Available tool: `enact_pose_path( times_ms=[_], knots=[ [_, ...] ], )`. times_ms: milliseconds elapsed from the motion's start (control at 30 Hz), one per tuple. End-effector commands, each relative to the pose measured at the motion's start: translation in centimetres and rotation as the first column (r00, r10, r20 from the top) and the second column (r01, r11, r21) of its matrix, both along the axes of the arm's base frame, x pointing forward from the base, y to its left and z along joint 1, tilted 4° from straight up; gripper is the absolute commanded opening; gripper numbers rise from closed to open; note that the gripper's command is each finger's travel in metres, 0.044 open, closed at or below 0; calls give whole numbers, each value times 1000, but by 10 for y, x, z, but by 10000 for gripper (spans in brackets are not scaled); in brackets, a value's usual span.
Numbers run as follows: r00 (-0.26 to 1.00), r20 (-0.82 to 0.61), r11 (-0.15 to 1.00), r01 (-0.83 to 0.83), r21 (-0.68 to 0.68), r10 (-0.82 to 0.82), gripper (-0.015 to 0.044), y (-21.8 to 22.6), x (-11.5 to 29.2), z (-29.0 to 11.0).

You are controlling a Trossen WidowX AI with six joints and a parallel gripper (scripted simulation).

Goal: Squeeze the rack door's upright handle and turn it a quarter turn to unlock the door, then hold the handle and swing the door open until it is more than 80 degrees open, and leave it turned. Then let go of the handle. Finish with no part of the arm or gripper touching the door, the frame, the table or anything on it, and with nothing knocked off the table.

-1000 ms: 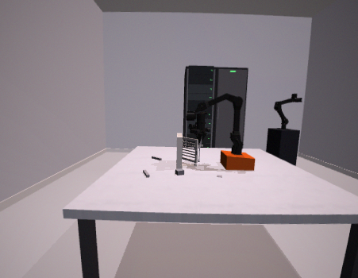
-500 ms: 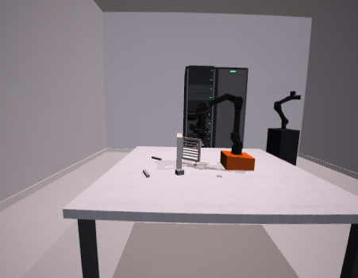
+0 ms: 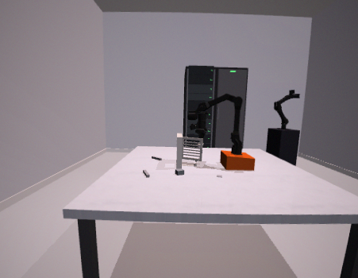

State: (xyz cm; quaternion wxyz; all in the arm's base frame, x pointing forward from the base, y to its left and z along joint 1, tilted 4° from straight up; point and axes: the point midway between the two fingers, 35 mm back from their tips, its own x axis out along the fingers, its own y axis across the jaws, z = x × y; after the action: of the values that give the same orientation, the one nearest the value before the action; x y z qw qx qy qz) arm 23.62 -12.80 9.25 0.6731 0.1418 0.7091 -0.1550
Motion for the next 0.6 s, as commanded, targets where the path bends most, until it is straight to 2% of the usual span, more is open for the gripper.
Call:
enact_pose_path(
  times_ms=[0, 567],
  knots=[
    [997, -3, 997, -73, 1, 73, 15, -8, -1, 0],
    [950, -4, 950, -312, 12, 312, 15, -43, -2, 0]
  ],
)
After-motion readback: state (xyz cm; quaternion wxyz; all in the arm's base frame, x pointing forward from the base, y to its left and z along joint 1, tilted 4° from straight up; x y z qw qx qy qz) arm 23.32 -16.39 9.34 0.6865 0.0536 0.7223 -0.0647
